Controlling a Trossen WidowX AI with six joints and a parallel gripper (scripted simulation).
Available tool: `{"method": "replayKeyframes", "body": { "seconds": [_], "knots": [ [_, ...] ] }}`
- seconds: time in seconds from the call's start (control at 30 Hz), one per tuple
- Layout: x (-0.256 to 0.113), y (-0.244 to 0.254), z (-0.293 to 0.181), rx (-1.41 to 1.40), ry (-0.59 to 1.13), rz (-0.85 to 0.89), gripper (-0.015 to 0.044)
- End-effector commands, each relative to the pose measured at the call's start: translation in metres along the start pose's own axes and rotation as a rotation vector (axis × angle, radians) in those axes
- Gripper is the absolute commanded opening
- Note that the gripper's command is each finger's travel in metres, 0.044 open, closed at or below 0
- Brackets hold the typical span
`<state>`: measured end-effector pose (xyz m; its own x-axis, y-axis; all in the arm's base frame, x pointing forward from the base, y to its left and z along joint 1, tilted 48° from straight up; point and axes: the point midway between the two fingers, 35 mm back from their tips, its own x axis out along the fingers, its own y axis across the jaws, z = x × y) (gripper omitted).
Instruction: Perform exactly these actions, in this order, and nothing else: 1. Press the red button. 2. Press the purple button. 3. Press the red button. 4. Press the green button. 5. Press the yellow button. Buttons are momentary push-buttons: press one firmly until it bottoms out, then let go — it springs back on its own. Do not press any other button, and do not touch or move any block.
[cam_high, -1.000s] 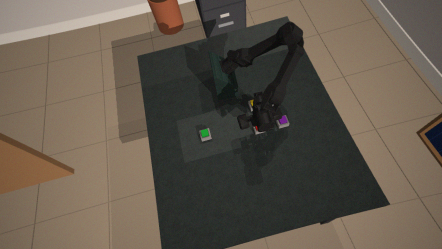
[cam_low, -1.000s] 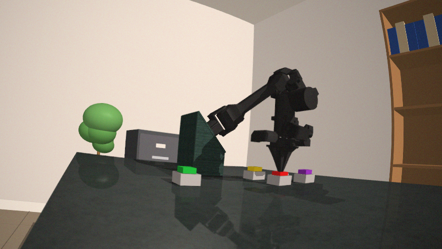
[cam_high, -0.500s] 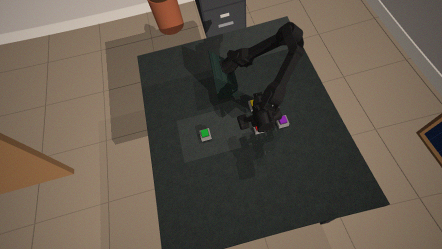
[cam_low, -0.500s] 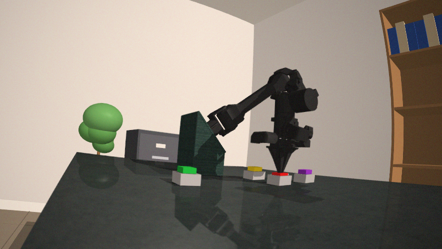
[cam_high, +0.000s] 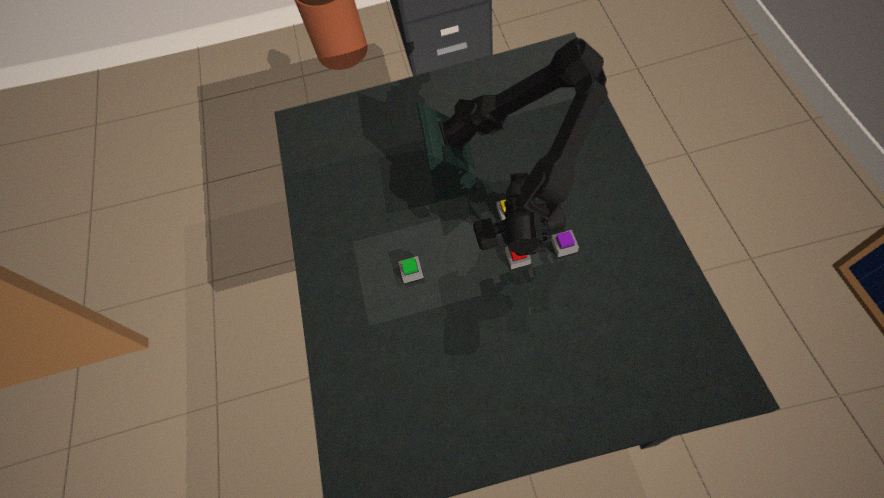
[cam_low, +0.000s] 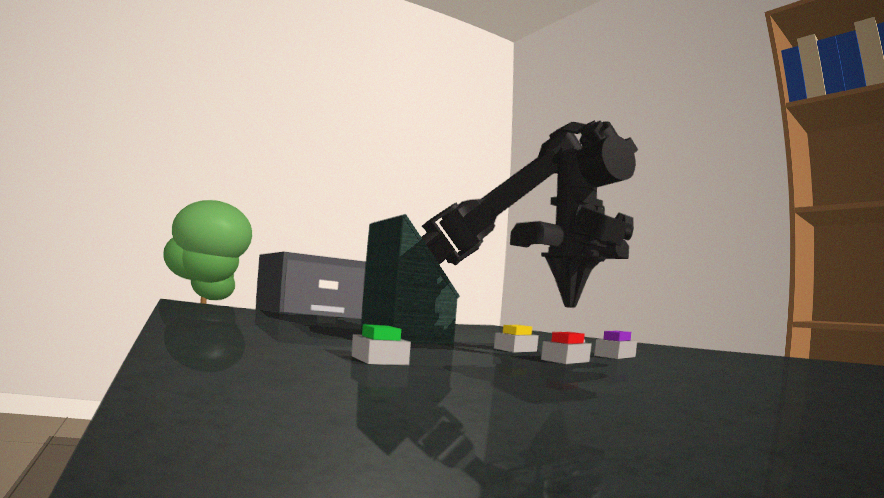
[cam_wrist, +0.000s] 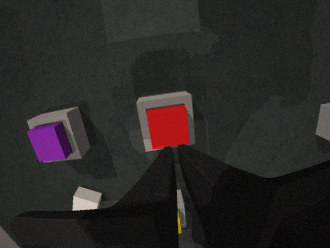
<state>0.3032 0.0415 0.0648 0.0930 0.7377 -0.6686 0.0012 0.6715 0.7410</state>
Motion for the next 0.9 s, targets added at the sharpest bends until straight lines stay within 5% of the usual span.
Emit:
{"method": "replayKeyframes", "body": {
  "seconds": [0.0, 0.23, 0.7, 0.87],
  "knots": [
    [-0.042, -0.001, 0.001, -0.005, -0.010, -0.006, 0.0020],
    [-0.054, -0.012, 0.003, -0.004, -0.011, -0.009, 0.0020],
    [-0.058, -0.240, -0.030, -0.005, -0.011, -0.021, 0.0020],
    [-0.056, -0.253, -0.036, -0.008, -0.011, -0.018, 0.0020]
  ]
}}
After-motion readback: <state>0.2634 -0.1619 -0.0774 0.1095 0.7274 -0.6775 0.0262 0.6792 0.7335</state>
